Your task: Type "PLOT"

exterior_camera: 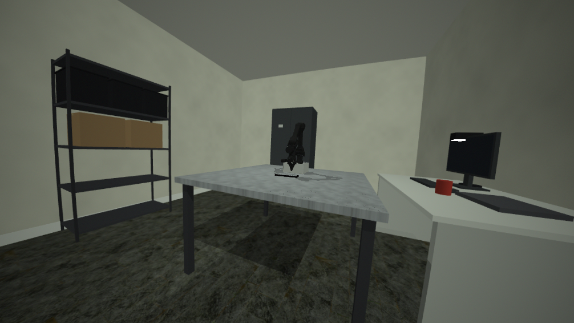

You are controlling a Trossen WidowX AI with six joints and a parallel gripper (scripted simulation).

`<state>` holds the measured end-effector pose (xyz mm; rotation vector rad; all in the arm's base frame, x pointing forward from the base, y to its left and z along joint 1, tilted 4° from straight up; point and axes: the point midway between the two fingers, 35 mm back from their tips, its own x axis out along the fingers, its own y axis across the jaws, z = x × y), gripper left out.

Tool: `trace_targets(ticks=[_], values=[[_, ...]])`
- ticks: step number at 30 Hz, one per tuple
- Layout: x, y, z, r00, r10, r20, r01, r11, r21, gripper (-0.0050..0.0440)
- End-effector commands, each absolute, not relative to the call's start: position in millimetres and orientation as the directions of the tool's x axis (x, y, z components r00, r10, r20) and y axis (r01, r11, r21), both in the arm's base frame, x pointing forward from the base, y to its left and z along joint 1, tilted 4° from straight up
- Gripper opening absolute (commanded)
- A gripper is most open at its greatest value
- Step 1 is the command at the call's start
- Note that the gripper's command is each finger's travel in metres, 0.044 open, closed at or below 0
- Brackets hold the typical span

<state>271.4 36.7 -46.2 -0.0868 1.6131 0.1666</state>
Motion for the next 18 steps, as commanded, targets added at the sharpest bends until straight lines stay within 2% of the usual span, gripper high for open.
trace_targets(ticks=[1, 10, 15, 18], values=[[267, 40, -47, -0.056, 0.047, -0.997, -0.155, 0.986, 0.055, 0.0], [269, 39, -47, -0.056, 0.047, -0.997, -0.155, 0.986, 0.055, 0.0], [310, 12, -46, -0.055, 0.047, -0.997, -0.155, 0.986, 0.055, 0.0], [321, 3, -47, -0.056, 0.047, -0.997, -0.155, 0.986, 0.055, 0.0]])
